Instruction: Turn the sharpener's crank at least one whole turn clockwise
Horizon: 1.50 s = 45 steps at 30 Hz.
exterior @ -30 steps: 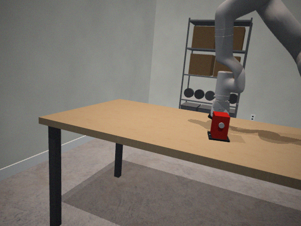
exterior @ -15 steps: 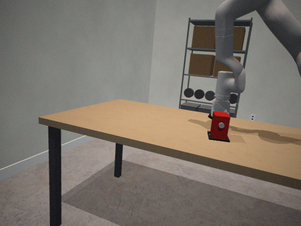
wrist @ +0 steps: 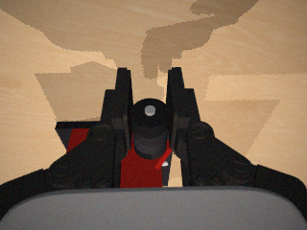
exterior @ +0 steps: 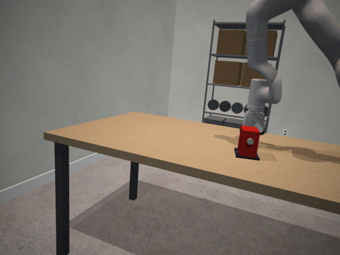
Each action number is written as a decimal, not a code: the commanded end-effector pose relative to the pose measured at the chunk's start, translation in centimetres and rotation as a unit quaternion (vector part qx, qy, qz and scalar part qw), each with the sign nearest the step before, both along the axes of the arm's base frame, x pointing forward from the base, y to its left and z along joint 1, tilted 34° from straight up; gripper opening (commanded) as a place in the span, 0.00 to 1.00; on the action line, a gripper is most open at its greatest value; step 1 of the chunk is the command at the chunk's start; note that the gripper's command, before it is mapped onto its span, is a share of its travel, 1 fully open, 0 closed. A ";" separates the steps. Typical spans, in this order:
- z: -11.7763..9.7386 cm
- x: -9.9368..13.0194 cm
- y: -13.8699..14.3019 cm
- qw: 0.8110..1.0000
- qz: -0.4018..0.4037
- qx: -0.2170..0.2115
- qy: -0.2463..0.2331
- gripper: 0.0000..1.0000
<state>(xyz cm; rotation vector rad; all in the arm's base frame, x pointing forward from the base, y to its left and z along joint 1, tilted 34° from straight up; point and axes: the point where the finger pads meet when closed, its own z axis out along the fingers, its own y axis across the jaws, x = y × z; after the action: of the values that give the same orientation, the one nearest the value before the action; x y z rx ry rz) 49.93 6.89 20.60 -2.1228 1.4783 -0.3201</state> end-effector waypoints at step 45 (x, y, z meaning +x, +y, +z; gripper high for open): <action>3.0 -3.8 -1.9 1.000 0.000 0.000 -0.001 0.00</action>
<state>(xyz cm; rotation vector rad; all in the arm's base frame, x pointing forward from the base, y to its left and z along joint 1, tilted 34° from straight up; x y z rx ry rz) 46.06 4.99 23.56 -2.1219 1.4776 -0.3215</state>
